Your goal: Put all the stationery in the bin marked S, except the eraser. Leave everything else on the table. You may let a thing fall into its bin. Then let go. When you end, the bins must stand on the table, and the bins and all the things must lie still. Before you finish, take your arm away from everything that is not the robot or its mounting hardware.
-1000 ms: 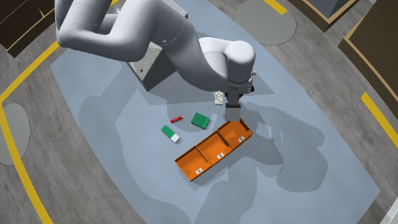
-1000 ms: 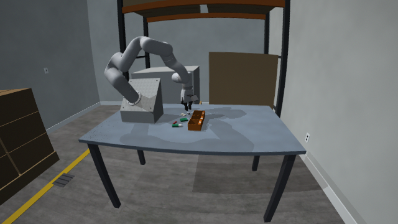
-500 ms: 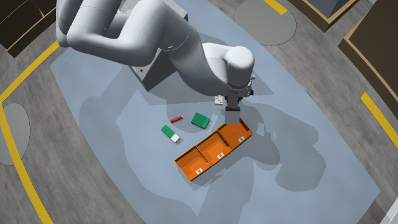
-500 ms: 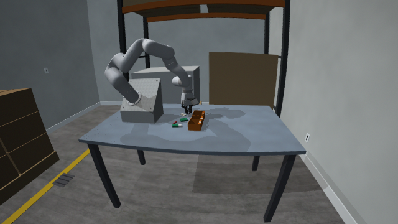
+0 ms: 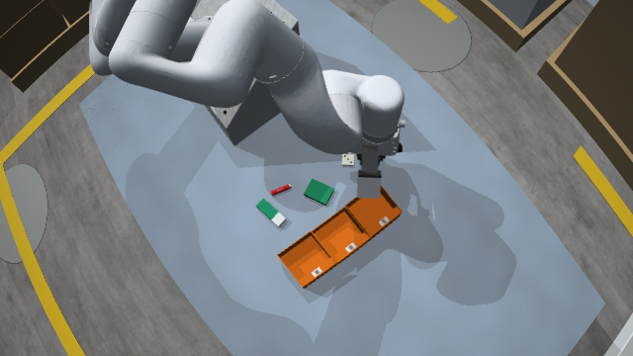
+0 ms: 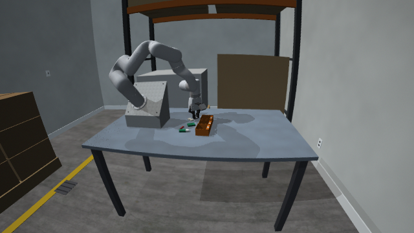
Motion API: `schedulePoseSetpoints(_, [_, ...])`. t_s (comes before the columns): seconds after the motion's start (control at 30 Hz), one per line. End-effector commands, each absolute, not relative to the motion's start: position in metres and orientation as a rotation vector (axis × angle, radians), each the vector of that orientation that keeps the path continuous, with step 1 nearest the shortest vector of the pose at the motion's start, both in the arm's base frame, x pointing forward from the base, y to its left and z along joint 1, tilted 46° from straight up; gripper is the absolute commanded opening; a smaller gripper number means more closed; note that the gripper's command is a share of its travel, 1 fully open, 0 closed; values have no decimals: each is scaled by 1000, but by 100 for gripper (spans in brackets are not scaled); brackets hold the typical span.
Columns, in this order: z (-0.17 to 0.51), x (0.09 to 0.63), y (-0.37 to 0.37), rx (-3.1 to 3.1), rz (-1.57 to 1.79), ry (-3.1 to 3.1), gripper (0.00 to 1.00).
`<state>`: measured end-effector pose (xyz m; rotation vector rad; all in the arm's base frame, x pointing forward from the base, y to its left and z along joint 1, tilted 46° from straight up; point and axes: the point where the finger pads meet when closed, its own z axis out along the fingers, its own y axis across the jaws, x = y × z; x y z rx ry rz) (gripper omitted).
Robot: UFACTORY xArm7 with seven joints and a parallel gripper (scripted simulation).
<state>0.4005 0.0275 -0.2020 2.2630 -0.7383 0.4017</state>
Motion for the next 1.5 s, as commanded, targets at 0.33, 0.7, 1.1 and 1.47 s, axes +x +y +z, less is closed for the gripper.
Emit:
schedulePoseSetpoints(0.33, [-202, 402, 30, 2267, 404, -738, 0])
schedulePoseSetpoints(0.7, [-202, 402, 30, 2267, 404, -738, 0])
schedulePoseSetpoints(1.1, [-197, 401, 34, 2267, 404, -738, 0])
schedulePoseSetpoints(1.47, [-176, 399, 56, 2267, 404, -738, 0])
